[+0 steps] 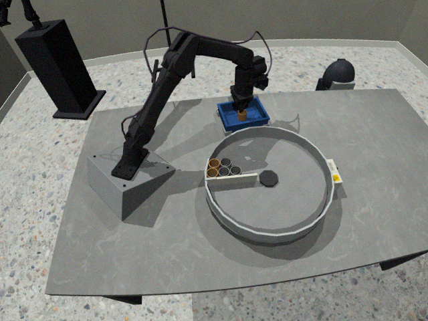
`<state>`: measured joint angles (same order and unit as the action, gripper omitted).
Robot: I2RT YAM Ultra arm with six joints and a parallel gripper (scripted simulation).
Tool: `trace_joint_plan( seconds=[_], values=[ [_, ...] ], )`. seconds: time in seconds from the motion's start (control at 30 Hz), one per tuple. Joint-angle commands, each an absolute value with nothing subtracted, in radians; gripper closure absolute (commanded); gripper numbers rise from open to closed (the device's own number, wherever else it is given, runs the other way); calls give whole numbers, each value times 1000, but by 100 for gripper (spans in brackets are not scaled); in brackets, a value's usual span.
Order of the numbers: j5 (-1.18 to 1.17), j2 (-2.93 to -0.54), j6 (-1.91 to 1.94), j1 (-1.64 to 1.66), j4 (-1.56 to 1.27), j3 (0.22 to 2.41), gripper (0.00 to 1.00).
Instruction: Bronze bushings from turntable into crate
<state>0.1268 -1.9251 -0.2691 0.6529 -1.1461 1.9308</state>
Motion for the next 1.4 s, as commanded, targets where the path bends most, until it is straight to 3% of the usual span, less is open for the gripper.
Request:
trace_joint_plan(
  seconds=[0.0, 0.6, 1.37],
  values=[
    [134, -1864, -258, 631, -1205, 1998, 84],
    [144, -1897, -235, 605, -1429, 2216, 84],
    [143, -1891, -237, 604, -1438, 2236, 84]
  ],
)
